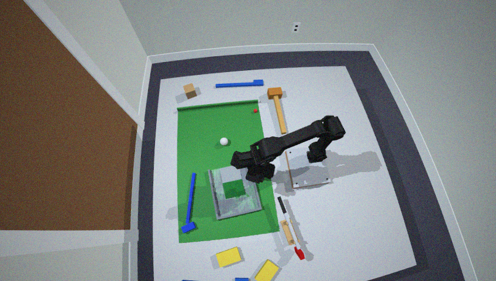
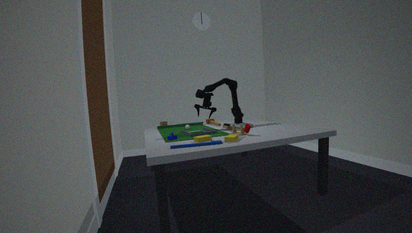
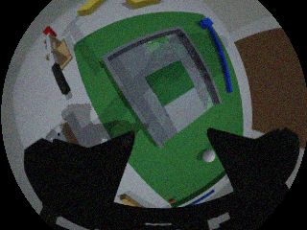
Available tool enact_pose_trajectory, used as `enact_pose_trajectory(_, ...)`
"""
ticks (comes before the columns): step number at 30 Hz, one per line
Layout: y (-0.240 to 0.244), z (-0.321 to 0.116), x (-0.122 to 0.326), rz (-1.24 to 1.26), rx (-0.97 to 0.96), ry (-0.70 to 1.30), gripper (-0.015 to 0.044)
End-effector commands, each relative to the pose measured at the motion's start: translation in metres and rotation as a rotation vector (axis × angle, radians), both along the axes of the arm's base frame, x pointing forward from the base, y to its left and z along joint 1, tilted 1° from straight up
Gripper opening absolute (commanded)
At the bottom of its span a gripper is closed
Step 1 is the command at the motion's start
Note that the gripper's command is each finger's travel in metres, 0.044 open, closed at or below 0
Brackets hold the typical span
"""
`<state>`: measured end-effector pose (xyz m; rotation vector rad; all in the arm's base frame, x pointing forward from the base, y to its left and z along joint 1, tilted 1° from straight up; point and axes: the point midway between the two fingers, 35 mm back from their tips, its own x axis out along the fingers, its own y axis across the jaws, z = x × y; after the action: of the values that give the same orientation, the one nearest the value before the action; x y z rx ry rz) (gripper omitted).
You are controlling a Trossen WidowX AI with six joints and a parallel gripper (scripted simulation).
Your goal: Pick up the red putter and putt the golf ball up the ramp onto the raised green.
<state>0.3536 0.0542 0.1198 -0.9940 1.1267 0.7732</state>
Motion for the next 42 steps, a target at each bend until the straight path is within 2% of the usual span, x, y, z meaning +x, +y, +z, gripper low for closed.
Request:
enact_pose_trajectory(1,0.06,-0.011,-0.034,0.192,0.059,0.073,0.044)
enact_pose_trajectory(7,0.135,-0.018,-0.099,0.487,0.137,0.169,0.044)
enact_pose_trajectory(12,0.162,-0.019,-0.132,0.629,0.18,0.22,0.044)
enact_pose_trajectory(28,0.161,-0.043,-0.131,0.633,0.181,0.222,0.044)
enact_pose_trajectory(33,0.161,-0.064,-0.131,0.633,0.181,0.222,0.044)
enact_pose_trajectory(42,0.161,-0.068,-0.131,0.633,0.181,0.222,0.044)
